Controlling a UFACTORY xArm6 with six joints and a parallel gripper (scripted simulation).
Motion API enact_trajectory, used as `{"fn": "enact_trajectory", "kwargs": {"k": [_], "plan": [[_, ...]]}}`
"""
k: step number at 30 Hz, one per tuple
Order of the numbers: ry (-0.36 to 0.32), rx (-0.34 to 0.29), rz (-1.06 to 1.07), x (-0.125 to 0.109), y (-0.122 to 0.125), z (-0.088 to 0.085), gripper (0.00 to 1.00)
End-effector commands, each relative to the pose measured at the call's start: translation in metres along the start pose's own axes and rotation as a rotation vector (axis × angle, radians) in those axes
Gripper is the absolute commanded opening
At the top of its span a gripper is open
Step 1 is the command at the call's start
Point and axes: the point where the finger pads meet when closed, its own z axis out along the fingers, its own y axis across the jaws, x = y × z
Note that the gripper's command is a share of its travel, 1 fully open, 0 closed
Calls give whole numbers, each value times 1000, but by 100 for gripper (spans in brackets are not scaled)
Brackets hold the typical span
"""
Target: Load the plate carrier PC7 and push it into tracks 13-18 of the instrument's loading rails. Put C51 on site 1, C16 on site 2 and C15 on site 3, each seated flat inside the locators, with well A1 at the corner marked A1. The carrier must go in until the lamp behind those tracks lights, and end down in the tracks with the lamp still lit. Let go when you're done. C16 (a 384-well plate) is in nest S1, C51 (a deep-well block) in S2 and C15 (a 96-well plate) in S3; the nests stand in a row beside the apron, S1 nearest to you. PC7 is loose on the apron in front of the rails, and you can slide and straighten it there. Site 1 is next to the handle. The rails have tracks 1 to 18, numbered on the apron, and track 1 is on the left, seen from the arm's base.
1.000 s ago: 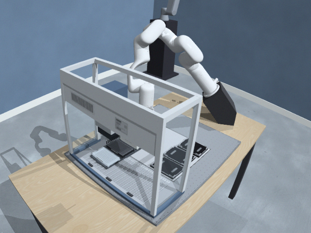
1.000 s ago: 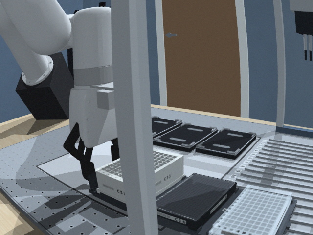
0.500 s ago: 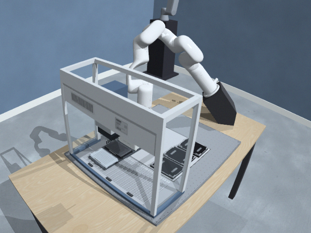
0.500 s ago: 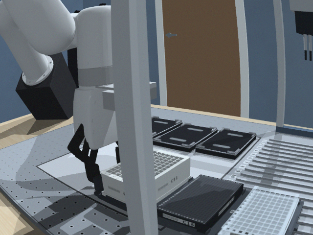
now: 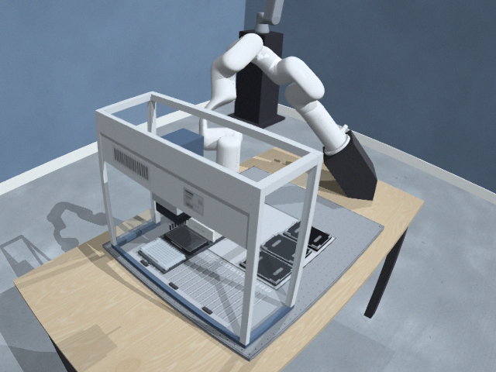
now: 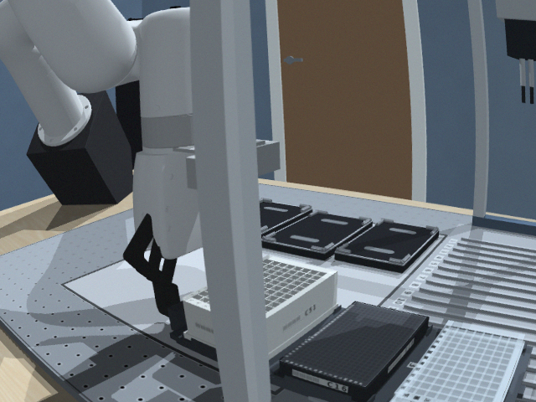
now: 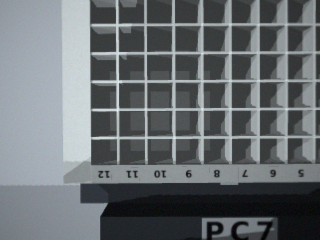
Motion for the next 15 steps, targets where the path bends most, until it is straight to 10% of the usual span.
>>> {"fn": "enact_trajectory", "kwargs": {"k": [1,15], "plan": [[3,0,0,6,0,-1,82],[3,0,1,9,0,-1,82]]}}
